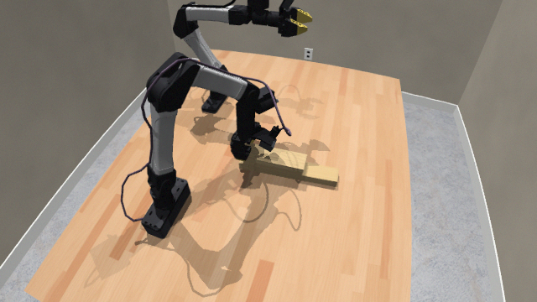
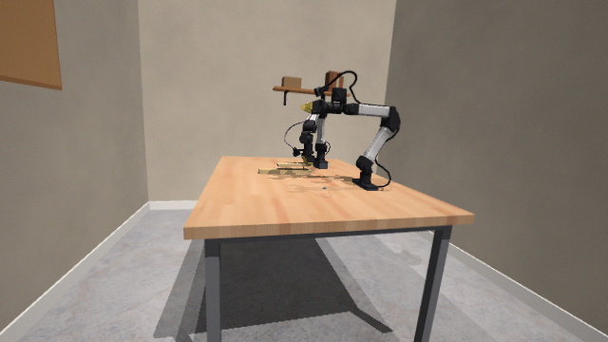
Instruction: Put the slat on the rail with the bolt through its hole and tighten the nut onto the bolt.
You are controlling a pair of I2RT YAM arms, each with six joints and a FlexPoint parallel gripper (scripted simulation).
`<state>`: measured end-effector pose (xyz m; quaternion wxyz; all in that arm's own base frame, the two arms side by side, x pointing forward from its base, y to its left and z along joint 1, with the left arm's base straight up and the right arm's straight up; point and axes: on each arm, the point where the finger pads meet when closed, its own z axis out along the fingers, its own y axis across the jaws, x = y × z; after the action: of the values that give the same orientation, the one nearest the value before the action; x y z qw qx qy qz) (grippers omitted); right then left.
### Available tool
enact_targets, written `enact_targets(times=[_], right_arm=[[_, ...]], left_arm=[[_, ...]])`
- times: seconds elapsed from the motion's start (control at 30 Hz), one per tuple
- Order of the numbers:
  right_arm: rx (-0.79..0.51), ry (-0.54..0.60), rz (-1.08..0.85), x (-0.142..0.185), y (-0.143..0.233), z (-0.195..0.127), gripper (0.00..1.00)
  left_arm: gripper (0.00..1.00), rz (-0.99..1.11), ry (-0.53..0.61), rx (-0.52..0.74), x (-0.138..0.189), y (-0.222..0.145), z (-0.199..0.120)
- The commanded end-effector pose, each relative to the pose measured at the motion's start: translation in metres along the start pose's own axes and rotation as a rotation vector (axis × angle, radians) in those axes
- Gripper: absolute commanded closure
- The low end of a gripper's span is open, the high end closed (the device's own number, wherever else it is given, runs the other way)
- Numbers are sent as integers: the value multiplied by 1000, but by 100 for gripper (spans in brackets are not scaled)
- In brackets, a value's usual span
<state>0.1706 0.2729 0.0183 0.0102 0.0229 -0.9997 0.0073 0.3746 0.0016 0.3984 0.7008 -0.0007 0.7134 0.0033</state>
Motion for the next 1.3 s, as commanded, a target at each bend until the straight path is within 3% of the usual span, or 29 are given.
enact_targets(times=[0.0, 1.27], right_arm=[[-31, -32, 3, -6, 10, -10, 33], [-30, -32, -5, -3, 12, -10, 33]], left_arm=[[0, -4, -27, 6, -7, -2, 0], [0, -4, -27, 6, -7, -2, 0]])
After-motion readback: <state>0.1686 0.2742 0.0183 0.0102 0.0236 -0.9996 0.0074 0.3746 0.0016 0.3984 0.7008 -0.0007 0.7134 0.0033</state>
